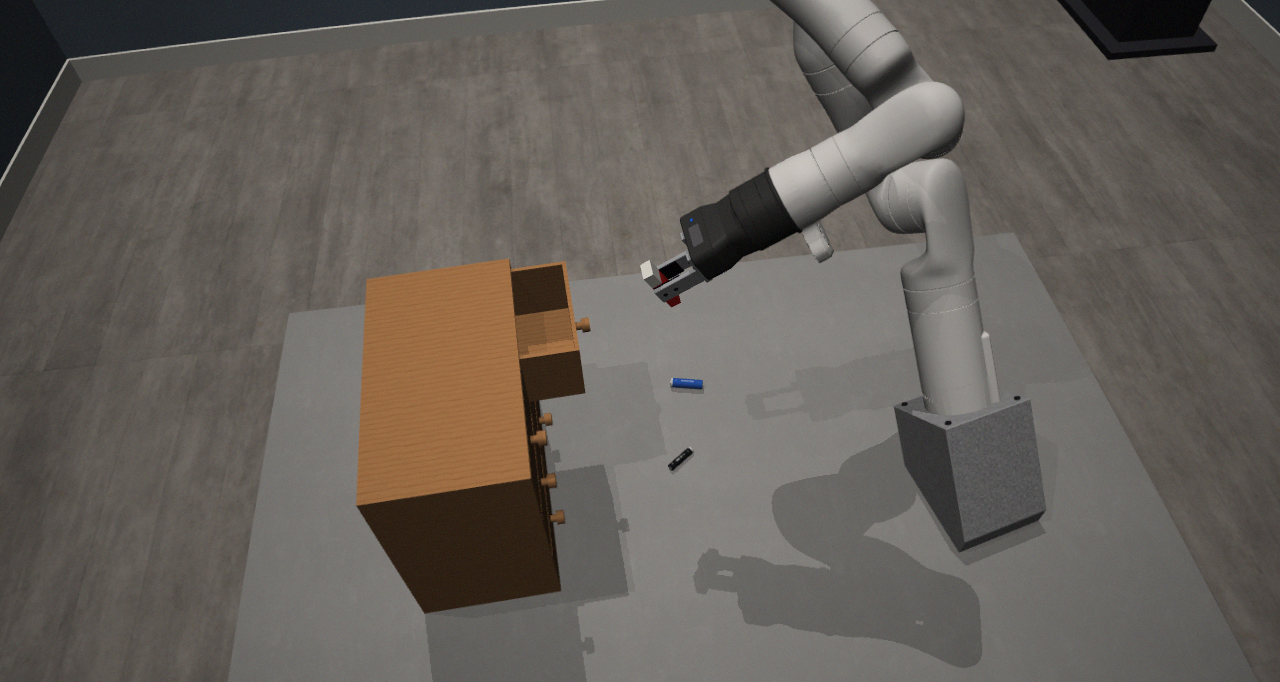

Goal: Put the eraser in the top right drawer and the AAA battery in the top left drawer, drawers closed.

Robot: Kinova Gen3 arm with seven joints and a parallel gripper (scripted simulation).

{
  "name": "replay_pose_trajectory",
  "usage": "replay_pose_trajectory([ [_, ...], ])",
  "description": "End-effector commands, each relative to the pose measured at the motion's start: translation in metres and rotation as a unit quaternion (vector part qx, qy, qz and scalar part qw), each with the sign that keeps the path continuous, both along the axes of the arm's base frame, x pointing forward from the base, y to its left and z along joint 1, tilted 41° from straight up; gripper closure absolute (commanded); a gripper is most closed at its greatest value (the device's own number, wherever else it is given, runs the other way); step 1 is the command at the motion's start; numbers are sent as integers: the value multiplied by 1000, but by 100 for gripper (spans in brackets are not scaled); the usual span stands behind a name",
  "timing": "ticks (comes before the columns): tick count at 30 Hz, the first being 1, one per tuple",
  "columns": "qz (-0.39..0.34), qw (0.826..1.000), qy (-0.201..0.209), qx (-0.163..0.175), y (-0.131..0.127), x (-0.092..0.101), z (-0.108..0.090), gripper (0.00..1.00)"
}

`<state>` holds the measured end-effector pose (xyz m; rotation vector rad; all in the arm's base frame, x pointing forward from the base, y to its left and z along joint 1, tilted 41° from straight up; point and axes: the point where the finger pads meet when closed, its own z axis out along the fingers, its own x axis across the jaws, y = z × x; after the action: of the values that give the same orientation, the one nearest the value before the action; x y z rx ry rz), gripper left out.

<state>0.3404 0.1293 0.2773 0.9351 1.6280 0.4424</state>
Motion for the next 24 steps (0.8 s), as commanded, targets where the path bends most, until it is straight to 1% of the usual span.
replay_pose_trajectory([
  [1,1,1000,0,0,1,0,0,55],
  [13,1,1000,1,0,2,6,0,55],
  [18,1,1000,1,0,3,14,1,55],
  [24,1,1000,1,0,5,28,3,55],
])
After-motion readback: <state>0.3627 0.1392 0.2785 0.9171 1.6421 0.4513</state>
